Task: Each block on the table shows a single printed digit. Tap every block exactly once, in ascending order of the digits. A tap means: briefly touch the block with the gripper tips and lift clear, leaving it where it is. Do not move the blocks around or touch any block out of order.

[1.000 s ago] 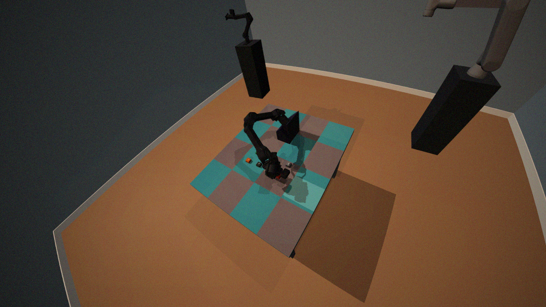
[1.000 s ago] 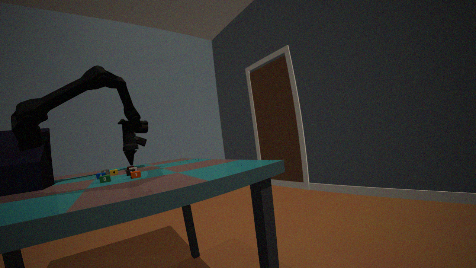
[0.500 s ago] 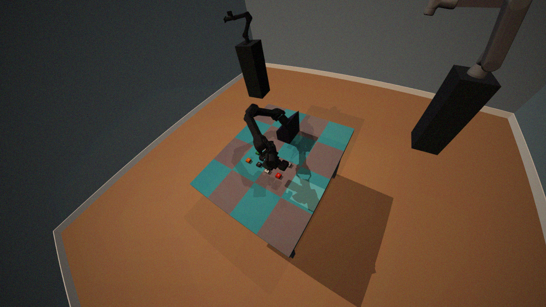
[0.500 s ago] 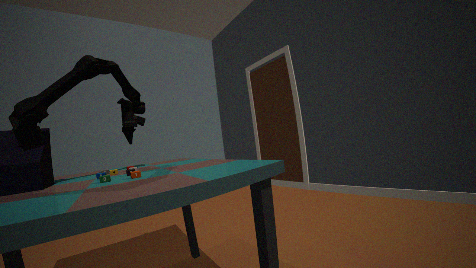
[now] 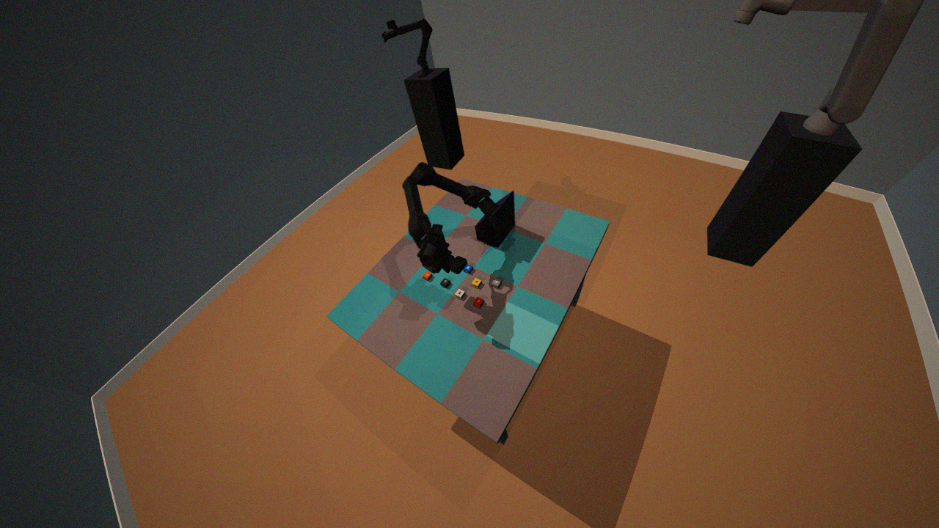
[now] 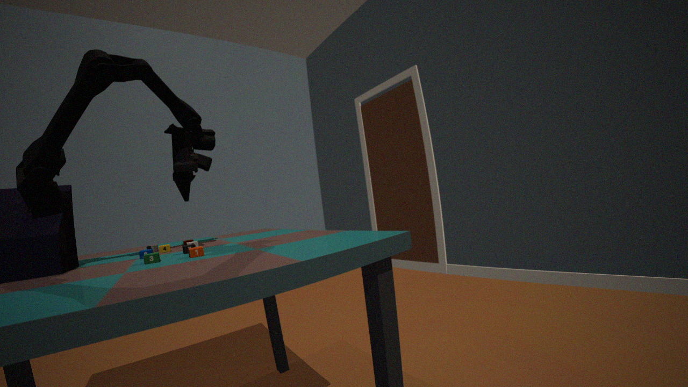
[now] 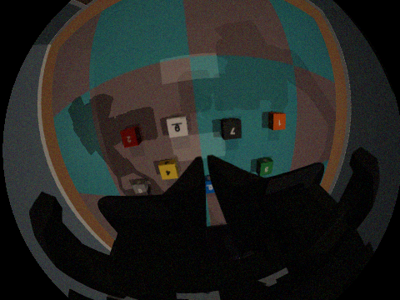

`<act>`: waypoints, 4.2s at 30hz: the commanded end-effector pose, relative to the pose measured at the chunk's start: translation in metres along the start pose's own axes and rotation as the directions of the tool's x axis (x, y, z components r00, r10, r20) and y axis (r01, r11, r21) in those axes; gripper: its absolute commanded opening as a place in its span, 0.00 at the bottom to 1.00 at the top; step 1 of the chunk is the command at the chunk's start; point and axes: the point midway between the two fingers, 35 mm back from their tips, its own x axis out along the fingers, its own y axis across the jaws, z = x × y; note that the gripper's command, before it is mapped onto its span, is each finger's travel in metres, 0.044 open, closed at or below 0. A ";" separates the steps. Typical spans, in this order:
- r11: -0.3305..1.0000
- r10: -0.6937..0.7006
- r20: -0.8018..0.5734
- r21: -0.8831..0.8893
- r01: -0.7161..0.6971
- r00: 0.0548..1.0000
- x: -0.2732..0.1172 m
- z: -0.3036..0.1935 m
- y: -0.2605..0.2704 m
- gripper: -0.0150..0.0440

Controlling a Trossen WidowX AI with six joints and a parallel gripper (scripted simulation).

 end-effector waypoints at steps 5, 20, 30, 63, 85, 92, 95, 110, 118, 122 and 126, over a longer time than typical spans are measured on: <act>1.000 -0.019 -0.013 -0.014 0.018 1.000 0.005 -0.059 -0.095 0.29; 0.999 -0.032 -0.019 -0.012 0.032 0.999 0.059 -0.101 -0.133 0.29; 0.999 -0.041 -0.019 -0.013 0.041 0.999 0.092 -0.105 -0.137 0.29; 0.999 -0.041 -0.019 -0.013 0.041 0.999 0.091 -0.105 -0.137 0.29; 1.000 -0.008 -0.014 -0.015 0.008 1.000 0.010 -0.069 -0.046 0.29; 1.000 -0.023 -0.016 -0.011 0.023 1.000 0.015 -0.069 0.055 0.29; 1.000 -0.027 -0.016 -0.010 0.027 0.999 0.016 -0.071 0.065 0.29; 0.999 -0.032 -0.016 -0.011 0.031 0.999 0.098 -0.073 0.062 0.29; 0.999 -0.032 -0.016 -0.011 0.031 0.999 0.110 -0.073 0.061 0.29; 0.999 -0.032 -0.016 -0.011 0.032 0.999 0.116 -0.073 0.061 0.29; 0.999 -0.032 -0.016 -0.011 0.032 0.999 0.123 -0.073 0.061 0.29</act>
